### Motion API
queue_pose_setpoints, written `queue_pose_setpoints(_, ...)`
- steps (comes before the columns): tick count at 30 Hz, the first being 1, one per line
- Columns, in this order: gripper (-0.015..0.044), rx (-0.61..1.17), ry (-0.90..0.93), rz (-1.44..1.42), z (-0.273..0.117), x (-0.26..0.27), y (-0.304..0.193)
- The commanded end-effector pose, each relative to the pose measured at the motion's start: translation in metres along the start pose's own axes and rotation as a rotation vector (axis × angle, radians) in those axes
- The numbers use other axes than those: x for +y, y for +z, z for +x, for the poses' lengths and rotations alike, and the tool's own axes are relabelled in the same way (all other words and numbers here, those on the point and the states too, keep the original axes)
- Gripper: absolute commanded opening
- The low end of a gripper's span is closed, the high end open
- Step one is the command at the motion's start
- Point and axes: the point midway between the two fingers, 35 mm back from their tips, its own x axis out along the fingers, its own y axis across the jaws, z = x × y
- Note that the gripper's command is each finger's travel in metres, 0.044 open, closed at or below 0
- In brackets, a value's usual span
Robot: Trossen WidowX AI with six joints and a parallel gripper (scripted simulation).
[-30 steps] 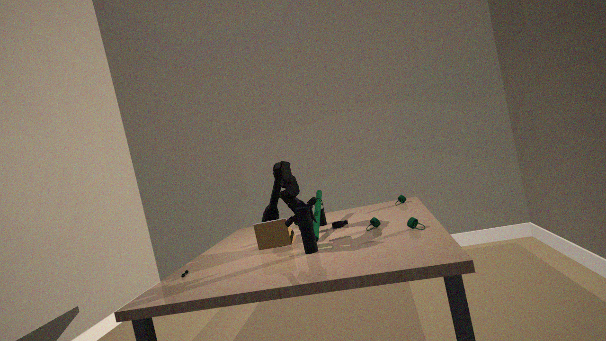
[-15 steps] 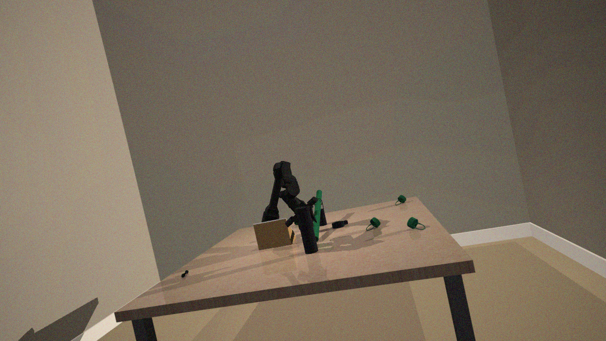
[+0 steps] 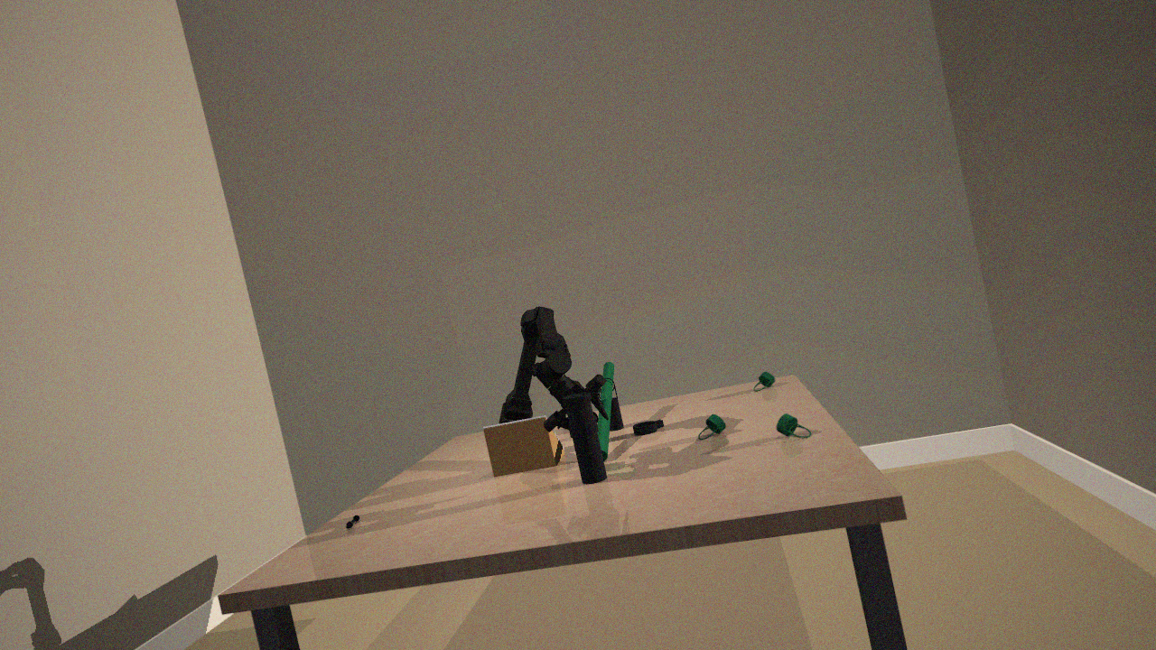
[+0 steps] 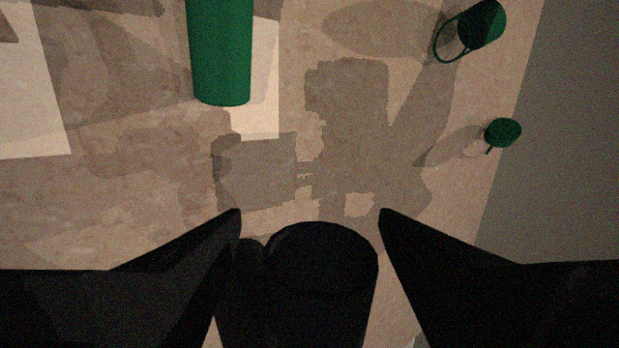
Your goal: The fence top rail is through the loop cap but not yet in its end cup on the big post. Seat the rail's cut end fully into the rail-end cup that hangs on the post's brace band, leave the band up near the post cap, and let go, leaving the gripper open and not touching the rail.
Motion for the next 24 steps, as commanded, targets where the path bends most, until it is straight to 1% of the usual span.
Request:
queue_pose_setpoints(1, 0.0440, 0.004, -0.004, -0.015, -0.012, -0.009, 0.012)
queue_pose_setpoints(7, 0.0440, 0.001, -0.002, -0.018, -0.029, -0.017, 0.033)
queue_pose_setpoints(11, 0.0440, 0.000, -0.002, -0.018, -0.031, -0.018, 0.035)
queue_pose_setpoints(13, 0.0440, 0.003, -0.001, 0.049, -0.031, -0.018, 0.034)
queue_pose_setpoints(24, 0.0440, 0.035, -0.018, 1.063, -0.087, -0.043, 0.106)
